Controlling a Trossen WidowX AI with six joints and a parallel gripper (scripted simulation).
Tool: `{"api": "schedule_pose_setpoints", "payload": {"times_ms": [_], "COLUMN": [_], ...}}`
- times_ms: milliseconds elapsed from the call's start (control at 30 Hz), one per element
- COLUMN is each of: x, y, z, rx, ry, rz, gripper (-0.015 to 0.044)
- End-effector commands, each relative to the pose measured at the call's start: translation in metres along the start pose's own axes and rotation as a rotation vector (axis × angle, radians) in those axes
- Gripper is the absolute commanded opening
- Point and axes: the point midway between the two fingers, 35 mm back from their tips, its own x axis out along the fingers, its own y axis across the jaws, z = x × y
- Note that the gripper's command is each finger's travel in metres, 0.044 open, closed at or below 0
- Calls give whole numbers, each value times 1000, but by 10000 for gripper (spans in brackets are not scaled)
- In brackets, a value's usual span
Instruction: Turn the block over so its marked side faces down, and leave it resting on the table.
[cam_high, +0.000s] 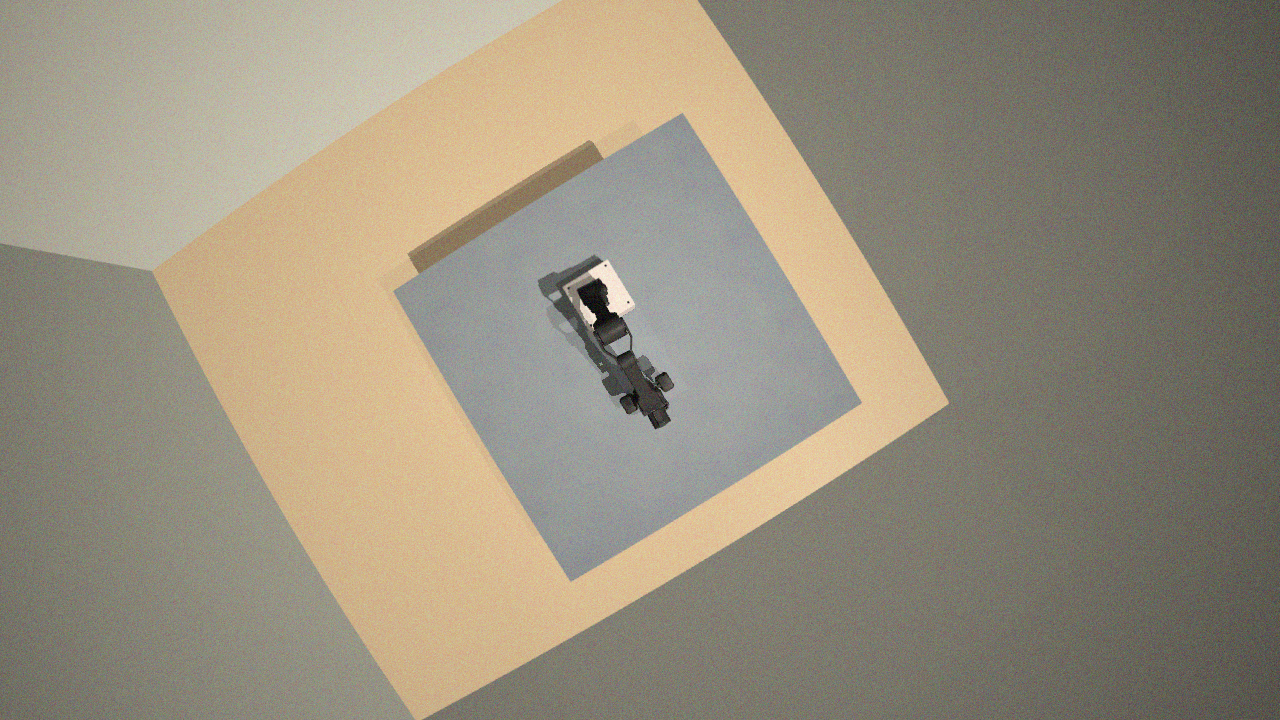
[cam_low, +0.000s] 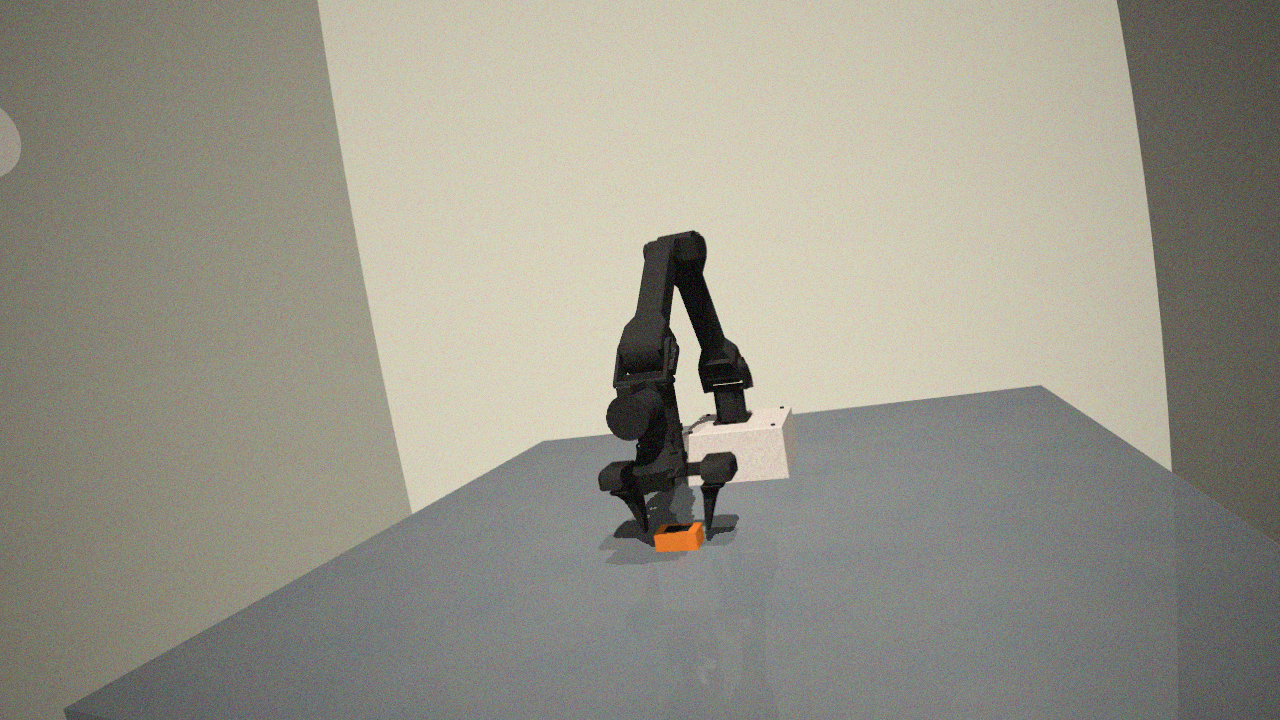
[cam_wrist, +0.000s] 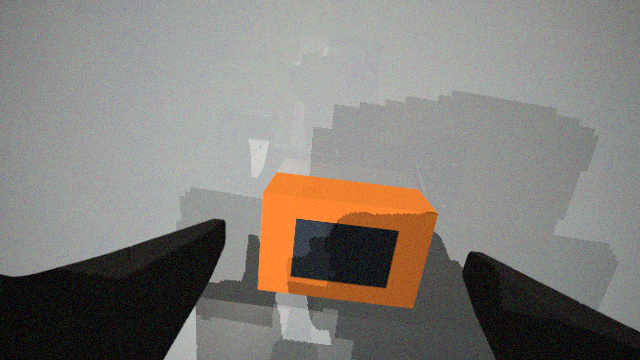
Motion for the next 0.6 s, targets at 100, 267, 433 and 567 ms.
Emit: {"api": "schedule_pose_setpoints", "payload": {"times_ms": [100, 267, 433, 567], "x": [12, 15, 15, 15], "y": [1, 1, 1, 1], "z": [-1, -1, -1, -1], "rx": [-4, -4, -4, -4], "ry": [2, 2, 2, 2], "rz": [3, 3, 3, 3], "gripper": [440, 387, 276, 249]}}
